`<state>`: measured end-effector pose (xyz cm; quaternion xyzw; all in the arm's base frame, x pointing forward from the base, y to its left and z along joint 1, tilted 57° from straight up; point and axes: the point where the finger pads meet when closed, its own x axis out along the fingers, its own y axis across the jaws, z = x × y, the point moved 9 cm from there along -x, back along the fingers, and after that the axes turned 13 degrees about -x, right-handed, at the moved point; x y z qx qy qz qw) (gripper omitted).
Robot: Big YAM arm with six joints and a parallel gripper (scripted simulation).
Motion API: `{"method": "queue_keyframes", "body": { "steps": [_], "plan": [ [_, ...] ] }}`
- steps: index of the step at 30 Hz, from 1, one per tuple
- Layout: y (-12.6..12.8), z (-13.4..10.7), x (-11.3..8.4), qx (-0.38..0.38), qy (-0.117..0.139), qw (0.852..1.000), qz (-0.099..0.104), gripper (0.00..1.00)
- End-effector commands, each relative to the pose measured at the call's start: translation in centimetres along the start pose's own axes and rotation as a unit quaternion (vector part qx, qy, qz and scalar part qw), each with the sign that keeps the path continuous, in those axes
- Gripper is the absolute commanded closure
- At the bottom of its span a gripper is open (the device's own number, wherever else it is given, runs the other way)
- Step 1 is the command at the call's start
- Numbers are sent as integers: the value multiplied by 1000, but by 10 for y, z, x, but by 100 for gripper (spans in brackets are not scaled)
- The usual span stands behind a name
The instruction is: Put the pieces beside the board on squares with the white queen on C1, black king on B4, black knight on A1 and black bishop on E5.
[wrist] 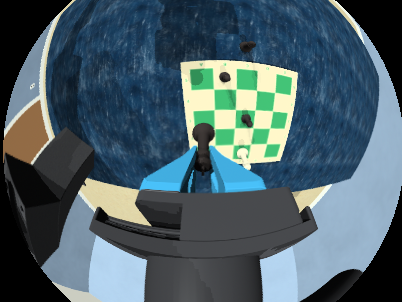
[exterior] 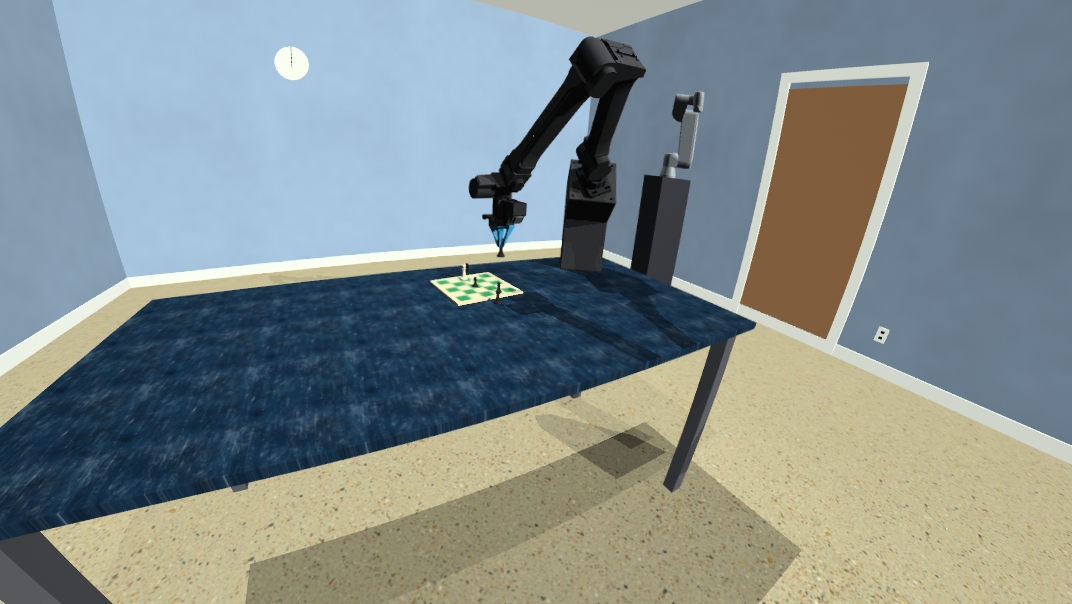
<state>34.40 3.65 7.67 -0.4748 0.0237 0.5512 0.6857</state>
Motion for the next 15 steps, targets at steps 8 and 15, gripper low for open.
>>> {"method": "queue_keyframes", "body": {
  "steps": [8, 15],
  "plan": [
    [-33, 2, -10, -15, 5, 1000, -1, 100],
    [-46, 6, -12, -34, 6, 999, -15, 100]
  ]
}}
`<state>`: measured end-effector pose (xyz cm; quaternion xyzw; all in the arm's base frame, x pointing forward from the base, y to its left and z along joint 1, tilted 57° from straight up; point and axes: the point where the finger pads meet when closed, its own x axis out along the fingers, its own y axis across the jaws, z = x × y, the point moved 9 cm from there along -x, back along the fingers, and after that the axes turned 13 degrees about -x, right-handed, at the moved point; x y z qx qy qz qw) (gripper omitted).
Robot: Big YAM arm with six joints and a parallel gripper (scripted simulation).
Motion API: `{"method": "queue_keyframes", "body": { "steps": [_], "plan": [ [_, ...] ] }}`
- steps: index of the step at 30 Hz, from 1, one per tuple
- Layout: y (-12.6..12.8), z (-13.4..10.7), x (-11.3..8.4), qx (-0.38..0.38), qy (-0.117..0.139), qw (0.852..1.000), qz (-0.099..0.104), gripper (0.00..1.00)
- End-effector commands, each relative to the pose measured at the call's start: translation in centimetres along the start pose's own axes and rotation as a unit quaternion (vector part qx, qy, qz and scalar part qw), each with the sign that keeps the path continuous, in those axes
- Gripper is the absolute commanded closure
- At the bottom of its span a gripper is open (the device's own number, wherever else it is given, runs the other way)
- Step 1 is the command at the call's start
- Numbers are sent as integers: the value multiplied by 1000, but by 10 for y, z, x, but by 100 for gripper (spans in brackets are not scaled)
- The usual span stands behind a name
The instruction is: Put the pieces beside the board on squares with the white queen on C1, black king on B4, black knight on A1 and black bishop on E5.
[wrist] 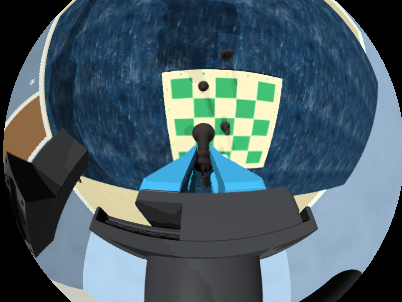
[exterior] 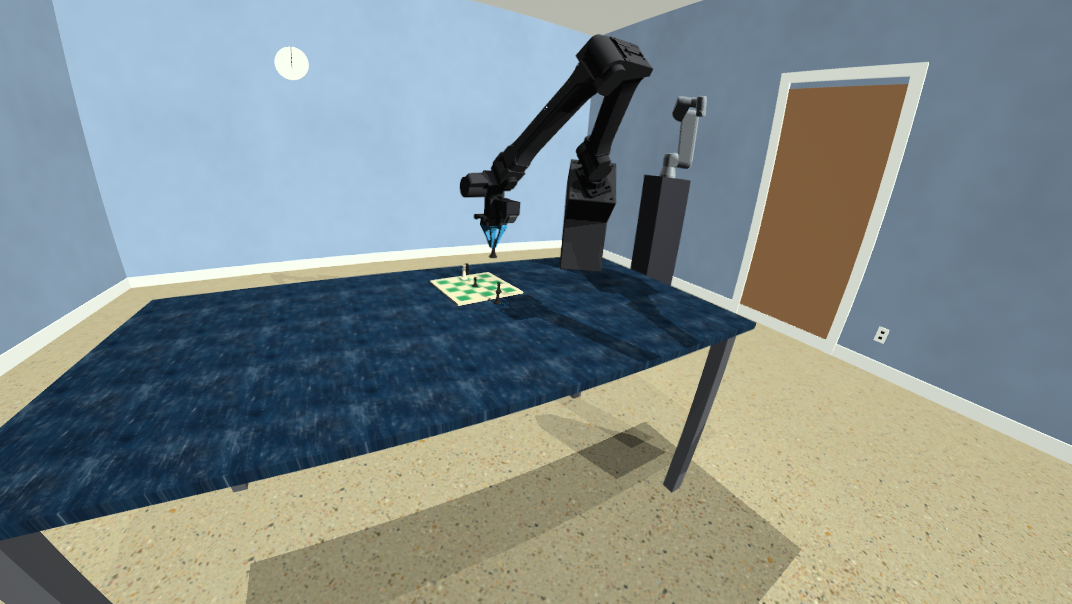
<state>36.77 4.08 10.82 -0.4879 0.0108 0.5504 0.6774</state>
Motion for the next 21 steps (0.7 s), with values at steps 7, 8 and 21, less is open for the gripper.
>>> {"method": "queue_keyframes", "body": {
  "steps": [7, 8, 21],
  "plan": [
    [-5, 0, 13, -7, -1, 1000, -3, 100],
    [-5, 0, 15, -7, -1, 1000, -3, 100],
    [-3, -1, 66, -5, -2, 1000, -1, 100]
  ]
}}
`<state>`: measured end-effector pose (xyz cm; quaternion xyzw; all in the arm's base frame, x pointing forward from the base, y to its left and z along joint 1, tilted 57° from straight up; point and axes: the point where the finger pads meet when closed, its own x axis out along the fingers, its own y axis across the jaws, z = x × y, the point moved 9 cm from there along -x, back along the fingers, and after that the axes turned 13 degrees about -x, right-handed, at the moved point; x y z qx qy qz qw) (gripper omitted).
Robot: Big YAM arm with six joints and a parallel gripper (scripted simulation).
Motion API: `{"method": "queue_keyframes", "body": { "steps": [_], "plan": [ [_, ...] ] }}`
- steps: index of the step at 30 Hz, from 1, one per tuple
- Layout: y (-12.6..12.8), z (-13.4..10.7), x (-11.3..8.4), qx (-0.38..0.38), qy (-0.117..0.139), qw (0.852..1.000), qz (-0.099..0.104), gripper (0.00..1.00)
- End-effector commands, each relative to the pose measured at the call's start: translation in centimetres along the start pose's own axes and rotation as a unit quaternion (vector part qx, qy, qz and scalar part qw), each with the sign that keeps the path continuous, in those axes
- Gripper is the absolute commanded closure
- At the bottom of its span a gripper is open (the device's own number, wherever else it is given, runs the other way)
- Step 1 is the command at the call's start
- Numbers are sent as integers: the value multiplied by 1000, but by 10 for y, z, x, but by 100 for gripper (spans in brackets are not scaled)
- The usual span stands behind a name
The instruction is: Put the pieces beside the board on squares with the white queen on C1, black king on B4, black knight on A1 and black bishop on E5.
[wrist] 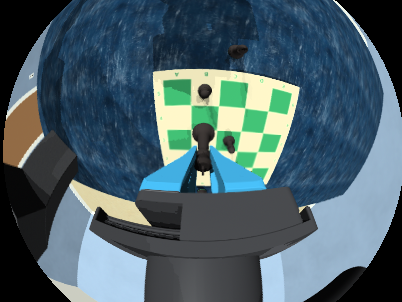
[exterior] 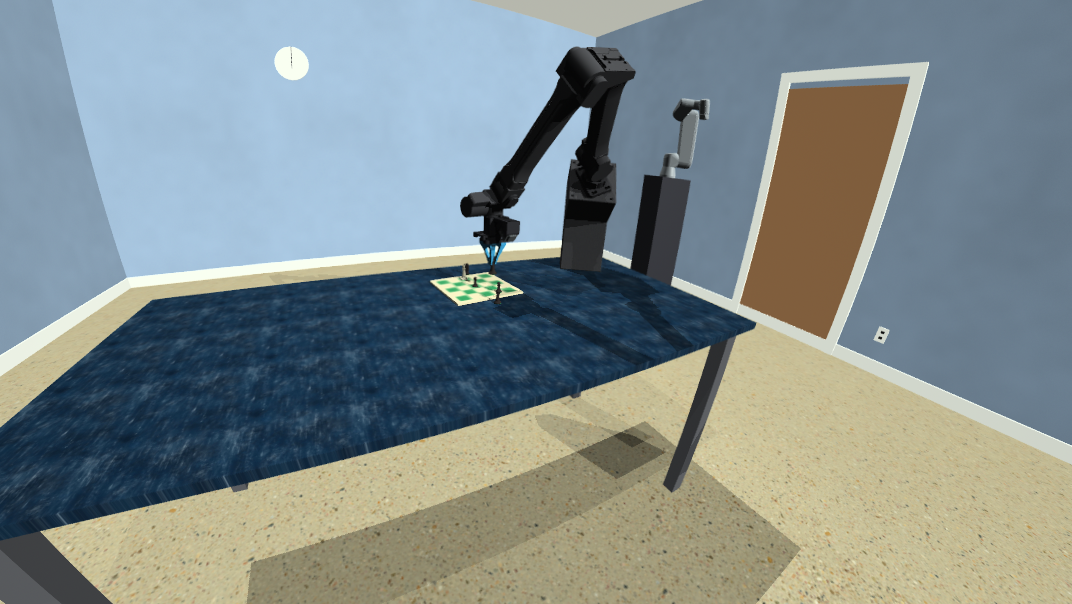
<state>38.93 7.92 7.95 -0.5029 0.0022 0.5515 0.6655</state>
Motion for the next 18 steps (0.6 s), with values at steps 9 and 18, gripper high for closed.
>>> {"method": "queue_keyframes", "body": {
  "steps": [9, 18],
  "plan": [
    [-2, -1, 39, 16, -4, 1000, -4, 100],
    [-5, -6, 38, 20, 3, 1000, -13, 100]
  ]
}}
